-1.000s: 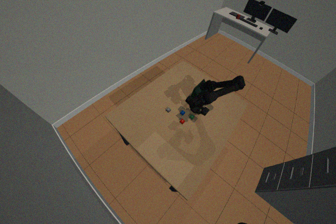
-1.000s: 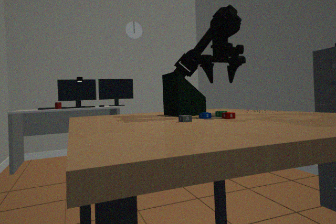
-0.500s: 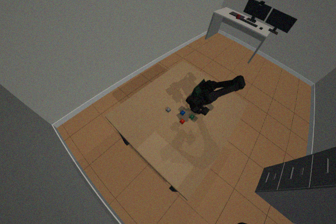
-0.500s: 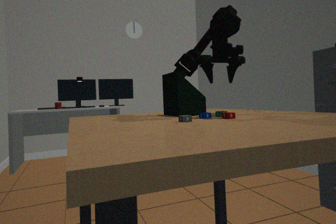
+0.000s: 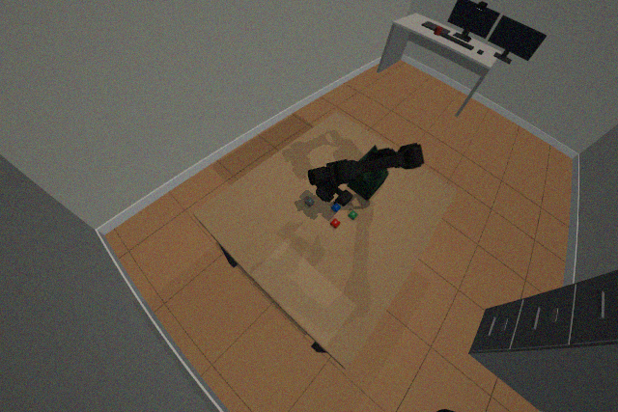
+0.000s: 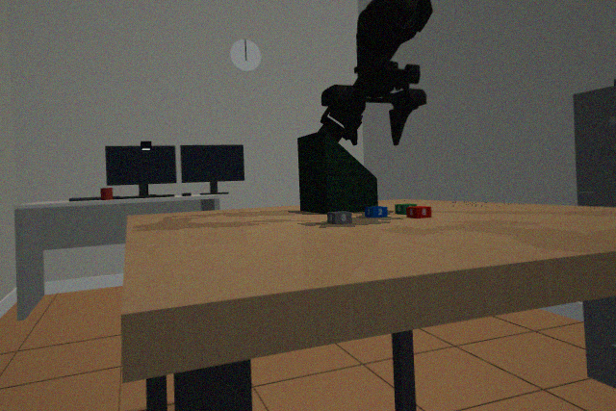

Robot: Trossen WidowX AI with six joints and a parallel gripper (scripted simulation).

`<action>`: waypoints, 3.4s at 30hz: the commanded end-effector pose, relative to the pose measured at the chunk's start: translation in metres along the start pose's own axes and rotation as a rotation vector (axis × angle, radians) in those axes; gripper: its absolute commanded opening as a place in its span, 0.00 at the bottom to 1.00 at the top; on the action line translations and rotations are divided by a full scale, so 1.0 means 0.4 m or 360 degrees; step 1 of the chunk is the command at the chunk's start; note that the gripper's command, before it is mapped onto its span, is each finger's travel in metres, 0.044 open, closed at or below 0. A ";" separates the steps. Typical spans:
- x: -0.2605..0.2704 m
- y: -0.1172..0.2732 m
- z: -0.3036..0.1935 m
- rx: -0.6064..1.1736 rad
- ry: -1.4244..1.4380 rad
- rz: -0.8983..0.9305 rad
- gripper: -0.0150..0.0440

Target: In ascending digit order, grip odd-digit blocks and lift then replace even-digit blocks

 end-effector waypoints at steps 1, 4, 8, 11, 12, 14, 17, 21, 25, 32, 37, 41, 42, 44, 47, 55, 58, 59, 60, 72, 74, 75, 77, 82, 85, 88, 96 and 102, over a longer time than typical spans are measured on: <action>-0.160 -0.016 0.011 0.0006 0.0003 0.0008 0.93; -0.208 -0.023 0.008 0.0013 0.0009 0.0014 0.93; -0.208 -0.023 0.008 0.0013 0.0009 0.0014 0.93; -0.208 -0.023 0.008 0.0013 0.0009 0.0014 0.93; -0.208 -0.023 0.008 0.0013 0.0009 0.0014 0.93; -0.208 -0.023 0.008 0.0013 0.0009 0.0014 0.93; -0.208 -0.023 0.008 0.0013 0.0009 0.0014 0.93; -0.208 -0.023 0.008 0.0013 0.0009 0.0014 0.93; -0.208 -0.023 0.008 0.0013 0.0009 0.0014 0.93; -0.017 -0.003 -0.001 0.0015 0.0003 0.0000 0.93; 0.144 -0.001 -0.051 0.0015 0.0001 0.0004 0.93; 0.253 -0.009 -0.115 0.0017 0.0001 0.0017 0.93; 0.278 -0.012 -0.134 0.0017 0.0001 0.0022 0.93; 0.306 -0.017 -0.160 0.0019 0.0002 0.0029 0.93; 0.310 -0.018 -0.163 0.0019 0.0002 0.0030 0.93; 0.309 -0.163 -0.158 0.0019 0.0002 0.0027 0.93; 0.315 -0.220 -0.167 0.0019 0.0002 0.0035 0.93; 0.315 -0.220 -0.167 0.0019 0.0002 0.0035 0.93; 0.315 -0.220 -0.167 0.0019 0.0002 0.0035 0.93; 0.315 -0.246 -0.166 0.0019 0.0002 0.0035 0.93; 0.315 -0.254 -0.166 0.0019 0.0002 0.0035 0.93; 0.315 -0.258 -0.166 0.0019 0.0001 0.0035 0.93; 0.316 -0.266 -0.166 0.0019 0.0001 0.0035 0.93; 0.316 -0.286 -0.167 0.0019 0.0001 0.0035 0.93; 0.317 -0.298 -0.167 0.0019 0.0001 0.0036 0.93; 0.318 -0.309 -0.168 0.0019 0.0001 0.0037 0.93; 0.318 -0.311 -0.169 0.0019 0.0001 0.0037 0.67; 0.318 -0.311 -0.169 0.0019 0.0001 0.0037 0.46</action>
Point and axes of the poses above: the point midway between the two fingers, 35 mm back from their tips, its own y axis back along the fingers, its own x axis across the jaws, z = x × y, the point moved 2 cm from there along y, back along the fingers, and after that the axes turned 7 degrees about y, right-handed, at the moved point
